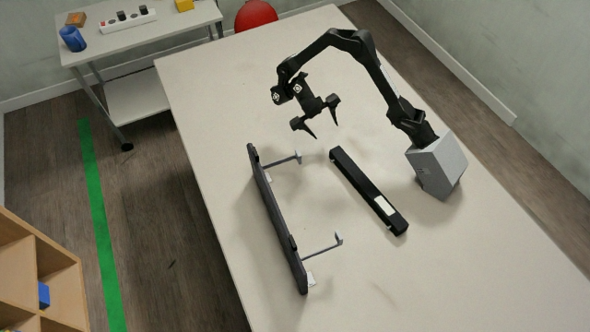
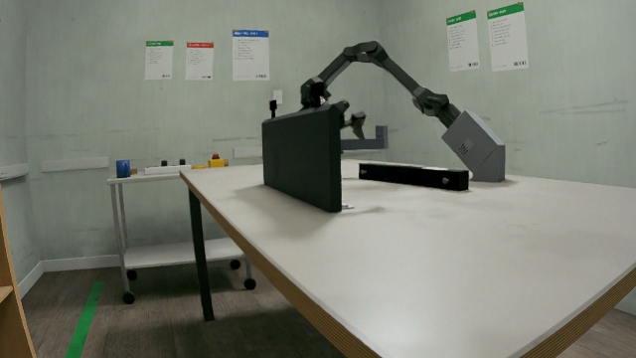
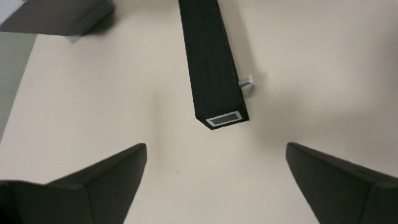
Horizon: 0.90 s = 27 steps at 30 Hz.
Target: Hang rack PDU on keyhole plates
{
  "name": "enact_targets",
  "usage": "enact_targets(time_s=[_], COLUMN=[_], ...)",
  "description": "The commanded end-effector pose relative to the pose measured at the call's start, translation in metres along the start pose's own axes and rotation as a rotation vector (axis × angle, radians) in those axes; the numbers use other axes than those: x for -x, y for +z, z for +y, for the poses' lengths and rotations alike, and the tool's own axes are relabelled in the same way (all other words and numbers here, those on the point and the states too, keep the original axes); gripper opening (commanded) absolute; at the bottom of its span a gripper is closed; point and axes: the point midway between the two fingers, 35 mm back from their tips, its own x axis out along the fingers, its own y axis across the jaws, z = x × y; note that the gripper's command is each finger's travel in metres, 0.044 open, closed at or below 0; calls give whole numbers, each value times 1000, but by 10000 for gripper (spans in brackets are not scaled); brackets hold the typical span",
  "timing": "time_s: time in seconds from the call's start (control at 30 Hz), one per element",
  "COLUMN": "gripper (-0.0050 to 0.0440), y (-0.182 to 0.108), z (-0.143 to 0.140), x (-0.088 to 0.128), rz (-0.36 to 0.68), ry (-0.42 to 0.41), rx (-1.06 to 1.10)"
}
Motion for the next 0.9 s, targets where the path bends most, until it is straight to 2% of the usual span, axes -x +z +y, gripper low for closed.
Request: enact_targets(time_s=[0.0, 0.53, 0.57, 0.6, 0.87], gripper=[400, 400, 424, 440, 440], y=[0, 0, 2, 6, 68], z=[0, 0, 0, 1, -8], x=[7, 7, 6, 5, 0], rz=[14, 14, 15, 17, 84], ry=[-22, -22, -18, -10, 38], rx=[1, 1, -5, -18, -259])
